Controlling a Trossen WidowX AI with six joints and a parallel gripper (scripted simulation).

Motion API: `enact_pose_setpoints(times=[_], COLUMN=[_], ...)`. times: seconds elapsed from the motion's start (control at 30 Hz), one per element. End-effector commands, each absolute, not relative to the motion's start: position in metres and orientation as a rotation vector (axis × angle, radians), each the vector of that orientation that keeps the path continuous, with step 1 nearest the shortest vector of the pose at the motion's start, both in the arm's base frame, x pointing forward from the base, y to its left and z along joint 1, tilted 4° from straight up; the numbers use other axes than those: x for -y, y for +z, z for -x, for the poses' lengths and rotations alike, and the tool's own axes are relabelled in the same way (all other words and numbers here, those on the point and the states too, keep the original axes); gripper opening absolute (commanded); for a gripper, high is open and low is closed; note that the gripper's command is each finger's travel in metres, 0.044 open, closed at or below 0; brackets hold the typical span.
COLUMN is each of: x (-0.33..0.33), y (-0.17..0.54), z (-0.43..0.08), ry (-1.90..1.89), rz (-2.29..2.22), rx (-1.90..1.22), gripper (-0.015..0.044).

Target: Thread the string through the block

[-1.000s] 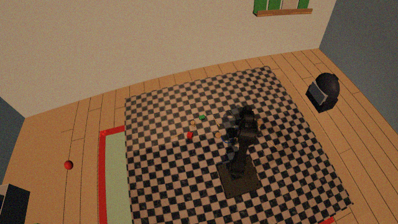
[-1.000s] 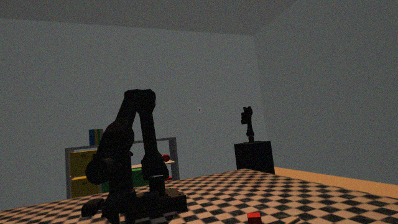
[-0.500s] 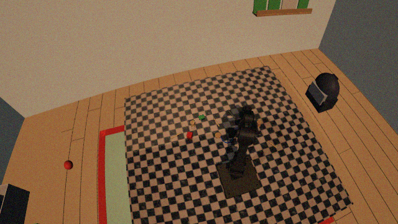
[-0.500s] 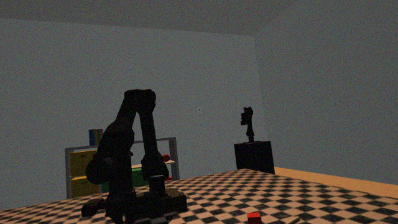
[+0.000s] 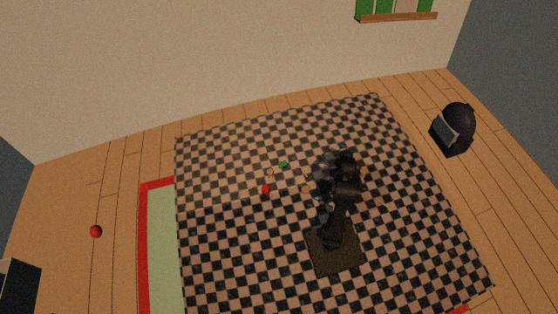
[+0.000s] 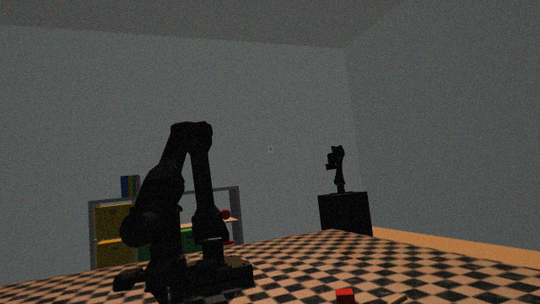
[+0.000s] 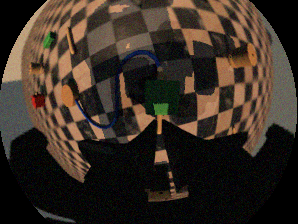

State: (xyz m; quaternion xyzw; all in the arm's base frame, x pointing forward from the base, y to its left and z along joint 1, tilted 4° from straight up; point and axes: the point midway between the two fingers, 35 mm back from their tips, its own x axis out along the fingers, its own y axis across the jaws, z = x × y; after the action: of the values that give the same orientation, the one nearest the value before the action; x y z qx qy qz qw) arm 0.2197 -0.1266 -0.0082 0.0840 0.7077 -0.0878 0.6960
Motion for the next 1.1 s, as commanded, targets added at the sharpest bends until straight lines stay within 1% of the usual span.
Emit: enact_pose_setpoints(times=[0.0,1.07], x=[0.125,0.116], y=[-0.008,-0.007], z=[-0.214,-0.175], ry=[-0.195,-0.134], rz=[-0.187,-0.13], rx=[-1.577,-1.587], gripper=[0.0,0.0])
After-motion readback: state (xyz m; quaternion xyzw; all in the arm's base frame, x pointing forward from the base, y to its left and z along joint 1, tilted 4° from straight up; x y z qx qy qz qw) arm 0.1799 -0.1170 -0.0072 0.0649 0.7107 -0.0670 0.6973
